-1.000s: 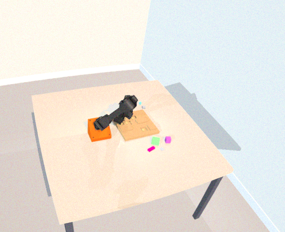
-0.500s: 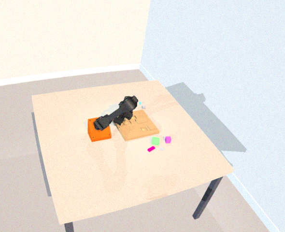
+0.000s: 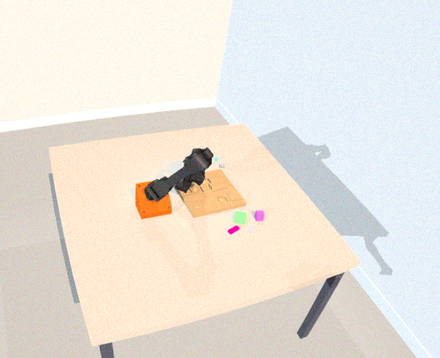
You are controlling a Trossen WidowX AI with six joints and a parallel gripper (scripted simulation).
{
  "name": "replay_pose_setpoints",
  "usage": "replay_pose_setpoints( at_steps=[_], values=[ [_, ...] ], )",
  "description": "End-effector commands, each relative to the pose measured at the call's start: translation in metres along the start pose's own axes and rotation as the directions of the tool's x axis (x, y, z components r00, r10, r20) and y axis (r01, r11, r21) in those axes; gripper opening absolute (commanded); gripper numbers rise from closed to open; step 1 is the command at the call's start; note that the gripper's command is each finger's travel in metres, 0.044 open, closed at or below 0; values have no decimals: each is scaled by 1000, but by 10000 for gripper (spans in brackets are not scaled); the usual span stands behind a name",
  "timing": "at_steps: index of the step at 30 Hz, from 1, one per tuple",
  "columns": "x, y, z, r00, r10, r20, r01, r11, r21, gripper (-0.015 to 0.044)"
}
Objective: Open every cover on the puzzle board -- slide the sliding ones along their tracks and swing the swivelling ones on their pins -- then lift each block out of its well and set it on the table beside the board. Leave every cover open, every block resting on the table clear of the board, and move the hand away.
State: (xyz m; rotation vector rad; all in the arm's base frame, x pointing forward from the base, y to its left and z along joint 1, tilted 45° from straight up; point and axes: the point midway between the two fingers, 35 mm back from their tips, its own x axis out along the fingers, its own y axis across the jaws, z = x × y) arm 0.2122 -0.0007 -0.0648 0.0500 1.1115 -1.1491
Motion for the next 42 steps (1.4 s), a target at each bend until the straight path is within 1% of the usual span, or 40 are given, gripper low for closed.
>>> replay_pose_setpoints(
  at_steps=[1, 37, 42],
  values=[
    [-2, 0, 0, 1000, 0, 0, 0, 1000, 0, 80],
    [-47, -1, -1, 1000, -2, 0, 2, 1000, -7, 80],
    [-59, 0, -1, 1000, -1, -1, 1, 1000, -7, 80]
  ],
)
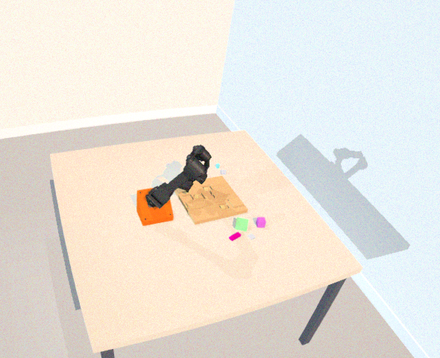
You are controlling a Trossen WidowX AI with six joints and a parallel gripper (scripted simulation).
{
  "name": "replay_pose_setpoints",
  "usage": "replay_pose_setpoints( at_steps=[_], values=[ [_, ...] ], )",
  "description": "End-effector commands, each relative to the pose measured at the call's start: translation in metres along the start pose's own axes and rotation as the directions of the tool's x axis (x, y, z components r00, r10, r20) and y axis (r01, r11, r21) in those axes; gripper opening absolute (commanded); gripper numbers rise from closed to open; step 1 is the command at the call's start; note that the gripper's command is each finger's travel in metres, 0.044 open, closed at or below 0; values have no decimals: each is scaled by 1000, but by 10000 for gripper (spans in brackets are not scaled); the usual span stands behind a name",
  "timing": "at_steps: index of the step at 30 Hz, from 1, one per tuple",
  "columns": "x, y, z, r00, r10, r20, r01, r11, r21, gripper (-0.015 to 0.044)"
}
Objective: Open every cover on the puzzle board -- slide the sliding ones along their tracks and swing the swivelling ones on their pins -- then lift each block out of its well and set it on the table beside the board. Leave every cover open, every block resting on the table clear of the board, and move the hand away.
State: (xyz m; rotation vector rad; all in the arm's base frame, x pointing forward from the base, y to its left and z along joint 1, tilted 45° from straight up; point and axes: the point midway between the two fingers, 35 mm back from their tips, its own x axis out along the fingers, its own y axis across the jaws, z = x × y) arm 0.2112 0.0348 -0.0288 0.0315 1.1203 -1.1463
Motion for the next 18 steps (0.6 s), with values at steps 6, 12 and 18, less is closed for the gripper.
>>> replay_pose_setpoints(
  at_steps=[6, 12, 18],
  values=[
    [-23, 2, 1, 1000, 7, -4, -7, 1000, 9, 80],
    [-39, 1, 0, 1000, 7, -4, -7, 1000, 9, 80],
    [-46, 6, -1, 1000, 7, -4, -7, 1000, 9, 80]
  ],
)
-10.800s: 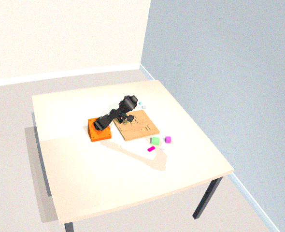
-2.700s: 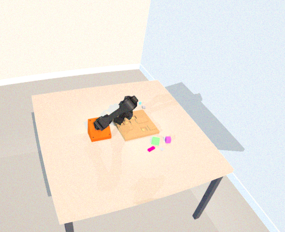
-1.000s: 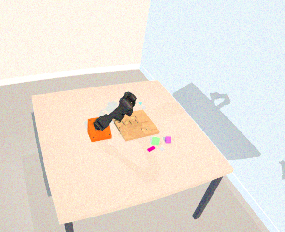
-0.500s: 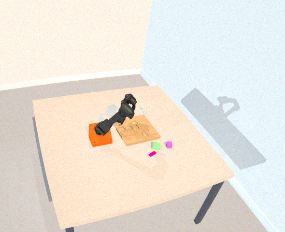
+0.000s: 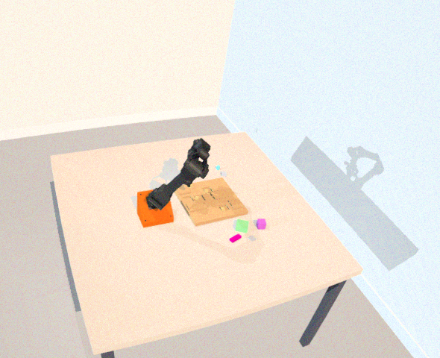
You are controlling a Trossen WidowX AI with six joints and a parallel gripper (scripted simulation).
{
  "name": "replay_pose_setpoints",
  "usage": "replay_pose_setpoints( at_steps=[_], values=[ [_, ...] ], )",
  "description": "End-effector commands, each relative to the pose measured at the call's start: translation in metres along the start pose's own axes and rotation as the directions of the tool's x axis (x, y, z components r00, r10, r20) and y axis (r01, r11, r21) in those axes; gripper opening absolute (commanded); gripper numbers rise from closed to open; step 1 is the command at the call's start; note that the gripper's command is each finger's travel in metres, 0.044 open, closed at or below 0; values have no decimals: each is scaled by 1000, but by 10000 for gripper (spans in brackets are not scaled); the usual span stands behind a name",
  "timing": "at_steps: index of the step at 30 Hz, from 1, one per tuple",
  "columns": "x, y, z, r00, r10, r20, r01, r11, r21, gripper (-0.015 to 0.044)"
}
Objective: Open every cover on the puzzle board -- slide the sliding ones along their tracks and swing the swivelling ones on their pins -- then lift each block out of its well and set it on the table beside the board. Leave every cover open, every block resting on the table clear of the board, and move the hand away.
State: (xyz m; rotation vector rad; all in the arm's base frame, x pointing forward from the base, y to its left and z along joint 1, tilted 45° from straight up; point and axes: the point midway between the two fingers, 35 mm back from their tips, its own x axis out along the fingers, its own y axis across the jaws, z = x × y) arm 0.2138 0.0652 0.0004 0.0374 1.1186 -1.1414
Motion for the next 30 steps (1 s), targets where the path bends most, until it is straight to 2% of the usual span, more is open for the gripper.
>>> replay_pose_setpoints(
  at_steps=[1, 30],
  values=[
    [-5, 8, -2, 1000, 1, -4, -1, 1000, 7, 80],
    [-18, 110, -50, 1000, 11, -9, -11, 1000, 10, 80]
  ],
)
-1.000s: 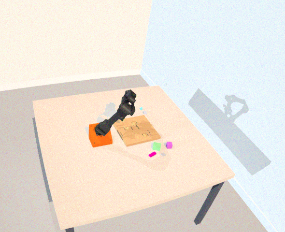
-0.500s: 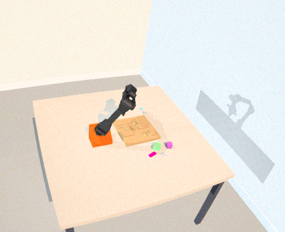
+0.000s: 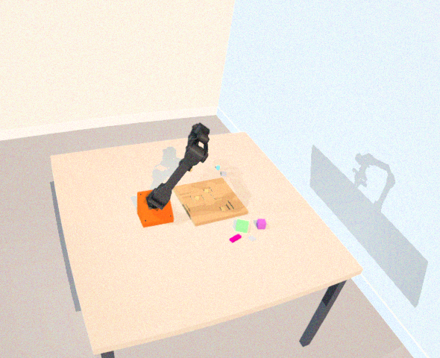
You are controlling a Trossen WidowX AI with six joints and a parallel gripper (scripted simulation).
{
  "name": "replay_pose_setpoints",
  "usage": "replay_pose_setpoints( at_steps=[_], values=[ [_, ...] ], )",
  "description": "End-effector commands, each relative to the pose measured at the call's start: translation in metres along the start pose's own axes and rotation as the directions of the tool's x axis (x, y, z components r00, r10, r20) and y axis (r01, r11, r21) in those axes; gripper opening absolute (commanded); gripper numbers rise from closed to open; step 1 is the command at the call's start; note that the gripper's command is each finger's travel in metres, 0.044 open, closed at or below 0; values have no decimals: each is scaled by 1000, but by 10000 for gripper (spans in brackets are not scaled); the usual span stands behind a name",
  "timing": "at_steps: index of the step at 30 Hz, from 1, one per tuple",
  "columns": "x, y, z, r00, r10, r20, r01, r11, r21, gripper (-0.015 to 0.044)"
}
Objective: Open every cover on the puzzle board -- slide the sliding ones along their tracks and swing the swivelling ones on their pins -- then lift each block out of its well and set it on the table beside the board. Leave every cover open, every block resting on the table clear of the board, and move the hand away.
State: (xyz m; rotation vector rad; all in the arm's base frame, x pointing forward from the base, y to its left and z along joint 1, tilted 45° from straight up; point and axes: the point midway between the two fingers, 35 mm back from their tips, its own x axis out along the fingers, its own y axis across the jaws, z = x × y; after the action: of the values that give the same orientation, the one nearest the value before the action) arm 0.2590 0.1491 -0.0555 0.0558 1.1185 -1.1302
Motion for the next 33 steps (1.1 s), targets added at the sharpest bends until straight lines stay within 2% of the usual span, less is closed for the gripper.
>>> replay_pose_setpoints(
  at_steps=[1, 20, 33],
  values=[
    [2, 13, -10, 1000, -6, -3, 6, 1000, 3, 80],
    [13, 67, -59, 1000, -3, -4, 3, 1000, 6, 80],
    [29, 71, -60, 1000, -2, -4, 2, 1000, 6, 80]
  ],
)
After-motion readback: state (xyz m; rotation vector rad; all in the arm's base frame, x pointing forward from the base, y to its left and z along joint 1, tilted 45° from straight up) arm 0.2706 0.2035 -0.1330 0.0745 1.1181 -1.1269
